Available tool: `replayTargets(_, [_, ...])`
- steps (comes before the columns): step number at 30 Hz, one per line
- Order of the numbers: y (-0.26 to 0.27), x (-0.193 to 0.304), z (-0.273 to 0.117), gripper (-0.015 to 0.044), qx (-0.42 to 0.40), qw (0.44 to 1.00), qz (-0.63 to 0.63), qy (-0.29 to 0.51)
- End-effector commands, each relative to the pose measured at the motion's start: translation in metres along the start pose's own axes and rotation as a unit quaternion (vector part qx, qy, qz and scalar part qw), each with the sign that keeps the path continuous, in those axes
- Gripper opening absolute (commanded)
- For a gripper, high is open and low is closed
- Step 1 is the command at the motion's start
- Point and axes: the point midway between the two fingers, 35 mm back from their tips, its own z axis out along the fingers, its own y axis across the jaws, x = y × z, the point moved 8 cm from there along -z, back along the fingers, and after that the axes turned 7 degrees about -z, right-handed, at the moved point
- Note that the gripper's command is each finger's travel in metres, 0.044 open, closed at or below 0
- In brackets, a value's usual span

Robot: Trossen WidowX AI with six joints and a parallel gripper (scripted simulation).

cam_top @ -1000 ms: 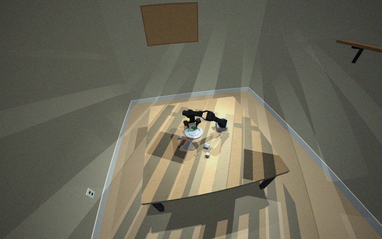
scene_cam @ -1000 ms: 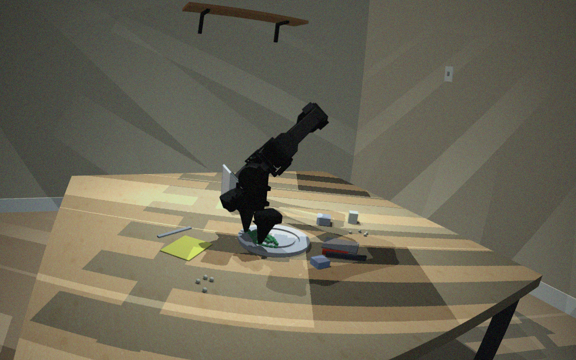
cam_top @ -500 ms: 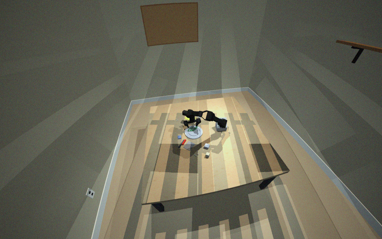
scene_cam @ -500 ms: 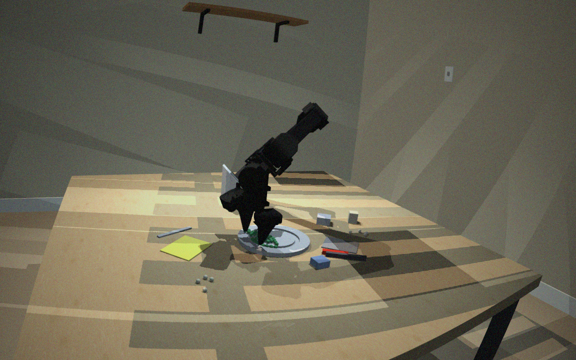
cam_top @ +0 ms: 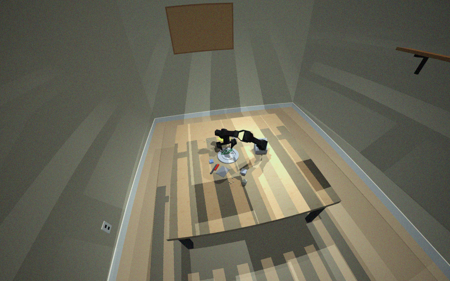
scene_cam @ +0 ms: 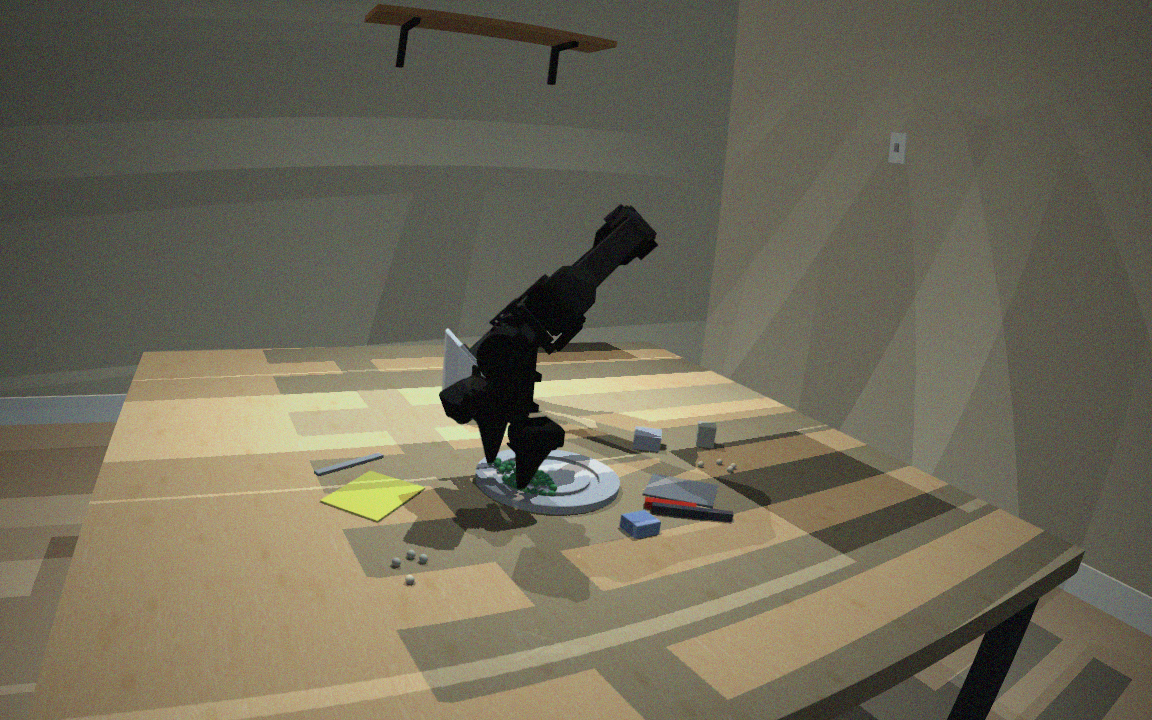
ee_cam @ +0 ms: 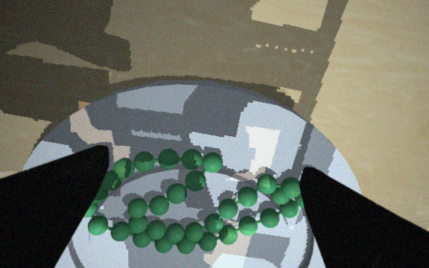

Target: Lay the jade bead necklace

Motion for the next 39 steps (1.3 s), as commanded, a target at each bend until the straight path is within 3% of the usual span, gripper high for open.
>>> replayTargets(1, [0.000,0.000,0.000,0.0440,0.000,1.000,0.000,0.000])
replayTargets(28, [0.001,0.000,0.000,0.0433,0.000,1.000,-0.008,0.000])
replayTargets(33, [0.013,0.009,-0.008,0.0400,0.001,0.974,-0.229,0.000])
replayTargets(39, [0.029,0.023,-0.020,0.0360,0.001,0.858,-0.514,0.001])
